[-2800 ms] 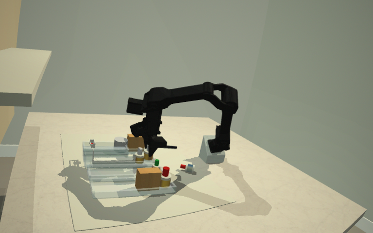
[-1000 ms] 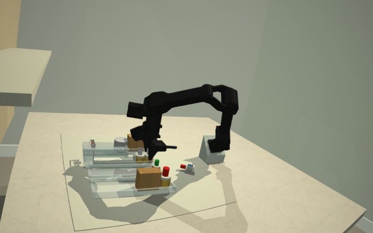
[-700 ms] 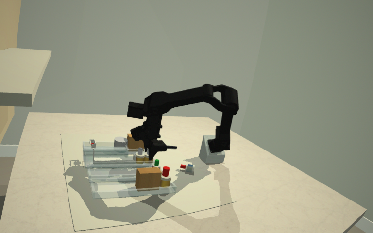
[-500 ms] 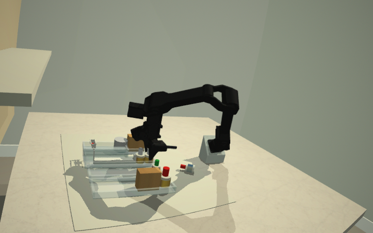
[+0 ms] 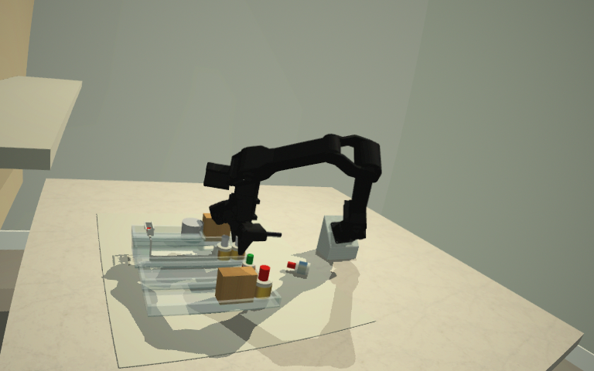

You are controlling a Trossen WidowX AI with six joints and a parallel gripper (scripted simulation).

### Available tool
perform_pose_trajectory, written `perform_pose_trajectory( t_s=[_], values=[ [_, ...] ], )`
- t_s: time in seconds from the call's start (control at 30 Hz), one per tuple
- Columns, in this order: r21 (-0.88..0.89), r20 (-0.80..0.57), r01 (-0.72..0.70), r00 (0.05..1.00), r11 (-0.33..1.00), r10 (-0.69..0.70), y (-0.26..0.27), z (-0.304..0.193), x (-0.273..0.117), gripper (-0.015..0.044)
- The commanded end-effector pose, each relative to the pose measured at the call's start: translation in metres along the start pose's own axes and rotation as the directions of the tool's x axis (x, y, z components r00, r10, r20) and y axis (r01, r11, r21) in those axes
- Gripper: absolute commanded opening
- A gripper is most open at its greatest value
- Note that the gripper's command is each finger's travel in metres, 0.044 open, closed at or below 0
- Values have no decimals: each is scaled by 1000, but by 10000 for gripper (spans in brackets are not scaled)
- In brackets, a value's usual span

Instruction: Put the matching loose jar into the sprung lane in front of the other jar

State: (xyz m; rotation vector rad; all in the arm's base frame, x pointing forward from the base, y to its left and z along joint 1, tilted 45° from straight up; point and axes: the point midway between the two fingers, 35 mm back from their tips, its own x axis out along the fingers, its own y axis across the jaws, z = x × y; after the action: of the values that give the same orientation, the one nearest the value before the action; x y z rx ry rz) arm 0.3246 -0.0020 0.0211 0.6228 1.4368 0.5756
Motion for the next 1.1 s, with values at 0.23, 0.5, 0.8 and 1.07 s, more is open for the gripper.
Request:
perform_pose_trajectory(
  t_s=[0.23,0.5,0.8,1.07],
  values=[
    [-9,9,-8,1000,1000,8,1,0,0,0],
    [-8,9,-8,1000,1000,8,0,-3,0,0],
    [-8,9,-8,1000,1000,8,0,-3,0,0],
    [-8,9,-8,1000,1000,8,0,-2,0,210]
  ],
)
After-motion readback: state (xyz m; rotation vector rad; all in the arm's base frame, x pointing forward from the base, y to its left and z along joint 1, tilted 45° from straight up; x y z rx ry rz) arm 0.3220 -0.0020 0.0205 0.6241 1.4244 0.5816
